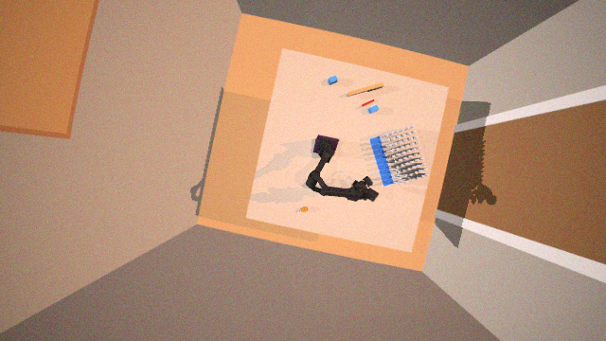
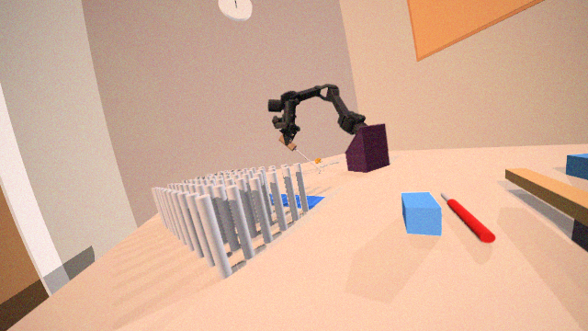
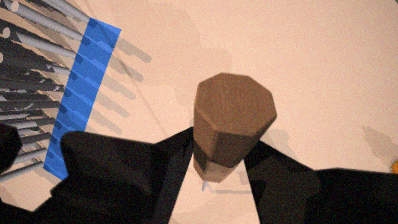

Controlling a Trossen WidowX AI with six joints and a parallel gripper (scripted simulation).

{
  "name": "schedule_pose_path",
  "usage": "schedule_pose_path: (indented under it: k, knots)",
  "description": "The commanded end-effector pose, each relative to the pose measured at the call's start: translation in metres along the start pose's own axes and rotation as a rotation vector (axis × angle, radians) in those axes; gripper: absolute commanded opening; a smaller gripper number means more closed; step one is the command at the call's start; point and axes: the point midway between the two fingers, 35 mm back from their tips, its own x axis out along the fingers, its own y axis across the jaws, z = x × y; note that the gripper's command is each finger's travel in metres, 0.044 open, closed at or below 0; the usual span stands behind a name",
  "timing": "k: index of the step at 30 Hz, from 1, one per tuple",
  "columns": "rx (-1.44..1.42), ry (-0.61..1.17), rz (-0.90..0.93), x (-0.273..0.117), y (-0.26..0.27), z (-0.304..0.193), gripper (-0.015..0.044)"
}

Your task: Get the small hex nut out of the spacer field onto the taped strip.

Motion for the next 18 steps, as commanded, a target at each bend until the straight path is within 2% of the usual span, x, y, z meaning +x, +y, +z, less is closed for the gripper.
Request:
schedule_pose_path:
  k: [1,18]
  knots:
    - [0.131,0.007,0.041,-0.001,0.008,-0.003,0.0]
    - [0.698,0.084,0.18,-0.005,0.038,-0.01,0.0]
